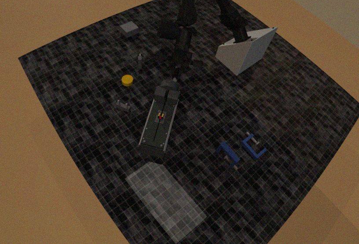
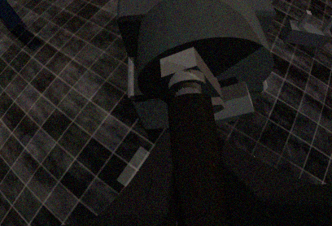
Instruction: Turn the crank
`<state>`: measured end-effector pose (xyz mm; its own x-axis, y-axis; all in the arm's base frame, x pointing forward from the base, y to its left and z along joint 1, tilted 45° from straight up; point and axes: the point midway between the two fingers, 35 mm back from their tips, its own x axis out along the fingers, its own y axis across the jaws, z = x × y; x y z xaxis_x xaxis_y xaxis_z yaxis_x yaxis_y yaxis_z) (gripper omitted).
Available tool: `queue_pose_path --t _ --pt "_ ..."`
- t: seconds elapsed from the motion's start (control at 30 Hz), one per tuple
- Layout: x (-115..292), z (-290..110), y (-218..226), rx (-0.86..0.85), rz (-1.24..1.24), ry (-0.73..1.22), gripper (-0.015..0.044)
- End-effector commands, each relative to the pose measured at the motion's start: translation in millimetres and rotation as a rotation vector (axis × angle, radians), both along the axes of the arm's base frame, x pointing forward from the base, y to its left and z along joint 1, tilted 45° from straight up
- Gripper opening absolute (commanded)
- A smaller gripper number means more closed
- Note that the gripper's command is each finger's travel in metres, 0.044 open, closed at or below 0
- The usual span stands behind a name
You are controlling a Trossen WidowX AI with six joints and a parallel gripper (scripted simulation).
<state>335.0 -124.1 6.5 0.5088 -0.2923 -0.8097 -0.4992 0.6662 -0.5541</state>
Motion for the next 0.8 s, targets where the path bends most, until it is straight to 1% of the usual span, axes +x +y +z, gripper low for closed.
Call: queue_pose_path --t 0.0,0.77 --pt "4.3 7.9 -2.4 -0.009 0.000 -0.022 0.0000" --pt "5.6 9.7 -4.0 -0.009 0.000 -0.023 0.0000"
